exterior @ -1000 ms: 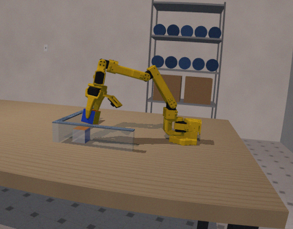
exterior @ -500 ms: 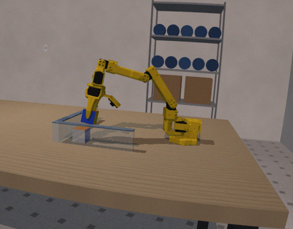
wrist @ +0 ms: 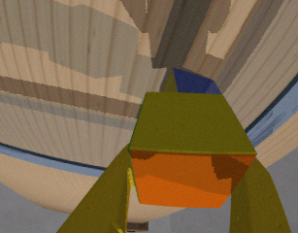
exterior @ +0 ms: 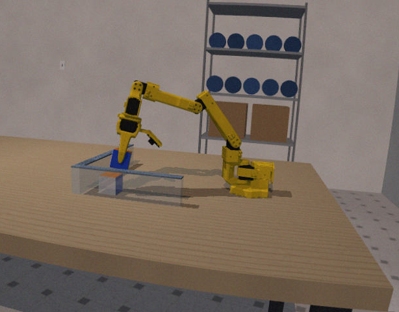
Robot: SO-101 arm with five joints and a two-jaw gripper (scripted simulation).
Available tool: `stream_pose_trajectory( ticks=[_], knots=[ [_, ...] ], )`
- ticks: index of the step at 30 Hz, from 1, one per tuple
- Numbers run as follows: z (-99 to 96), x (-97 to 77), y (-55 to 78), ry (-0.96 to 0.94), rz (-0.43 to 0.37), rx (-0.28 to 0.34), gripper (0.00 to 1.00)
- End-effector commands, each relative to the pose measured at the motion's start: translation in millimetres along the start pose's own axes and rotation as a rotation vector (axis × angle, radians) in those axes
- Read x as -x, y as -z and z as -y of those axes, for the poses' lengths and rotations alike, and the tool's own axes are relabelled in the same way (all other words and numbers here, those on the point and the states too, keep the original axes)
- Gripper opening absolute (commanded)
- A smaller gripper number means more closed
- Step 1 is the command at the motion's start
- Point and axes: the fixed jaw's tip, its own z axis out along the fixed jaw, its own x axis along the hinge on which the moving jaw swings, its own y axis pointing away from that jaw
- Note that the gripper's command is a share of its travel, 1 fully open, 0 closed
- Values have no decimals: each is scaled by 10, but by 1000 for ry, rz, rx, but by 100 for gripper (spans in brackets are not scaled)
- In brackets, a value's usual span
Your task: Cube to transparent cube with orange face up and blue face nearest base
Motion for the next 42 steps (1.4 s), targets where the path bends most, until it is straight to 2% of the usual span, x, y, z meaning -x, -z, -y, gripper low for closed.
stream_pose_trajectory(
  ticks=[1,42],
  knots=[
    [19,-107,164,59,-89,-2,22],
    [100,-267,159,556,-147,28,22]
  ],
)
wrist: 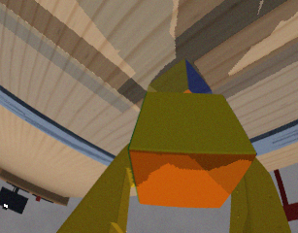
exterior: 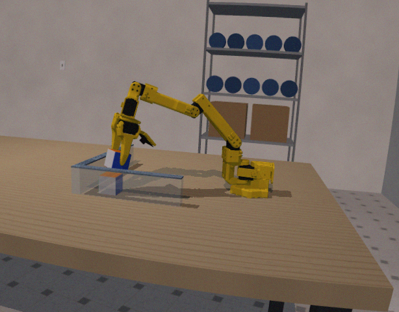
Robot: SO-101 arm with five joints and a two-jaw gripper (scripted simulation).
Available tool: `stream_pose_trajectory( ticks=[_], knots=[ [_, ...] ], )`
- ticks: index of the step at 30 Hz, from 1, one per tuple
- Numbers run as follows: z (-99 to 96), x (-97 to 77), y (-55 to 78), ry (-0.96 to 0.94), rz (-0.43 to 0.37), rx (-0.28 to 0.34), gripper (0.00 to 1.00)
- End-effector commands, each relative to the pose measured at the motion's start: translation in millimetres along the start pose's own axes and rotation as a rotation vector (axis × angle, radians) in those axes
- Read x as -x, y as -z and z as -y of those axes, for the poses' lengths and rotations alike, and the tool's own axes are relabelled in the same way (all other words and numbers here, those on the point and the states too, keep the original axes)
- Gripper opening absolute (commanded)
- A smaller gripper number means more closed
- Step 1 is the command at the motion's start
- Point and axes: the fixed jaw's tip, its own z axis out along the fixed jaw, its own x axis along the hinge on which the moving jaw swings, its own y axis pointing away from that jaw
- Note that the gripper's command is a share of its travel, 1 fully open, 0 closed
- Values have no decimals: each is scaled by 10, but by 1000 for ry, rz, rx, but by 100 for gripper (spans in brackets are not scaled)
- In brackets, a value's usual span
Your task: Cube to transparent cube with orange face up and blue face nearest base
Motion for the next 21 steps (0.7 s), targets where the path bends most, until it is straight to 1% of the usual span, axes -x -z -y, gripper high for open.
stream_pose_trajectory(
  ticks=[1,21],
  knots=[
    [-37,-112,177,55,-82,42,22],
    [-32,-175,173,237,-98,59,22]
  ],
)
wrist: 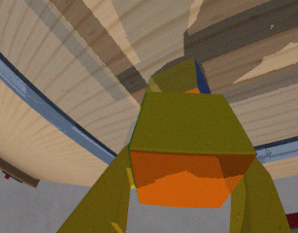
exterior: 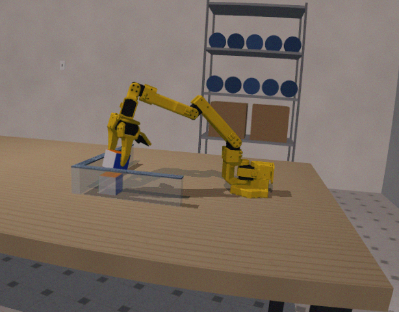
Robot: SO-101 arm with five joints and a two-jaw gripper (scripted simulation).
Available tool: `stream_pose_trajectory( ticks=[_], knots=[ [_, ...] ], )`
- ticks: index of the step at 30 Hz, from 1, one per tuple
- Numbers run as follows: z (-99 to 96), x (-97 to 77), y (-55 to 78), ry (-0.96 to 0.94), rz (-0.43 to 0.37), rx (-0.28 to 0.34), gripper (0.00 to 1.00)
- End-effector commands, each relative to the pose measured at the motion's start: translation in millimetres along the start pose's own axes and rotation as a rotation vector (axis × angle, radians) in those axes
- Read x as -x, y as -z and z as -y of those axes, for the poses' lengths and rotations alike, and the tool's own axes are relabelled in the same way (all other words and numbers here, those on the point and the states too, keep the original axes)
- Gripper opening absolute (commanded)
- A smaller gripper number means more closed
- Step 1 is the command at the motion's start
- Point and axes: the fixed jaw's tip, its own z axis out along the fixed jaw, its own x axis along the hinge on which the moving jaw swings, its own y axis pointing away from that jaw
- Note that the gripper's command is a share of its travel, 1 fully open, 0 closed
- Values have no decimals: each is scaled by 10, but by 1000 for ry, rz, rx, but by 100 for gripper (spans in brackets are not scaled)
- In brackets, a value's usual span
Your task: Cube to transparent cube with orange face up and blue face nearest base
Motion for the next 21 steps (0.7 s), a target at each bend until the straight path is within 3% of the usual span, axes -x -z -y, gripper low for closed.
stream_pose_trajectory(
  ticks=[1,21],
  knots=[
    [-62,-100,184,38,-73,57,22],
    [-65,-158,180,210,-84,76,22]
  ],
)
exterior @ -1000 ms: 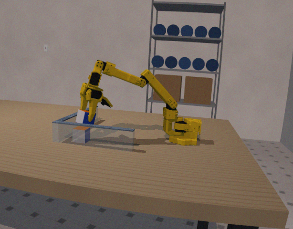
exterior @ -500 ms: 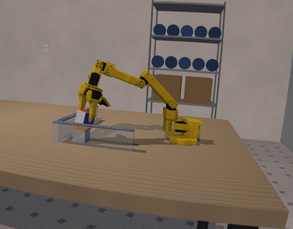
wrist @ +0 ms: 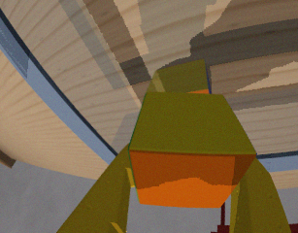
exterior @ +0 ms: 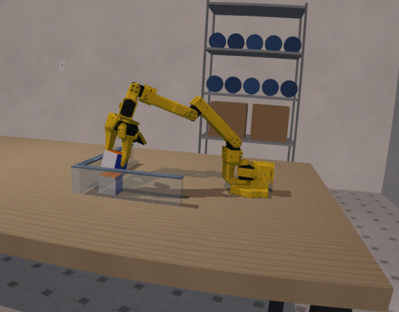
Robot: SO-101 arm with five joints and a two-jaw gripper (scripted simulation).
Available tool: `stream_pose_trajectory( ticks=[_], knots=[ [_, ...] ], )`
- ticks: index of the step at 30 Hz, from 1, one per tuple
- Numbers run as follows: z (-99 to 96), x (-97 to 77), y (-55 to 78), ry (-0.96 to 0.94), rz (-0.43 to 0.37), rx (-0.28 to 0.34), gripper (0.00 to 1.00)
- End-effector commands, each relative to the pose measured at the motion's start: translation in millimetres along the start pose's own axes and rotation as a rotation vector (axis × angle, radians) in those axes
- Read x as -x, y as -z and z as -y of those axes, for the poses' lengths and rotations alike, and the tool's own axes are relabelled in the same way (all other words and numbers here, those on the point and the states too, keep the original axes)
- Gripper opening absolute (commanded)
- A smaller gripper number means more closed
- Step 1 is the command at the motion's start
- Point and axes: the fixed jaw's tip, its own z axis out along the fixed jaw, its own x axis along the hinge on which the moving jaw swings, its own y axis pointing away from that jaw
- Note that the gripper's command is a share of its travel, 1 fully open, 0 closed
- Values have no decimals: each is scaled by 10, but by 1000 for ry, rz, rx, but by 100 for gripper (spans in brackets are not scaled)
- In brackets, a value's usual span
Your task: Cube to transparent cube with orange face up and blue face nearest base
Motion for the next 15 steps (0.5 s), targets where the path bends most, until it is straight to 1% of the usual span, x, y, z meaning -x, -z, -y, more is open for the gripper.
stream_pose_trajectory(
  ticks=[1,15],
  knots=[
    [-77,-95,186,39,-62,69,22],
    [-83,-125,184,132,-67,79,22]
  ],
)
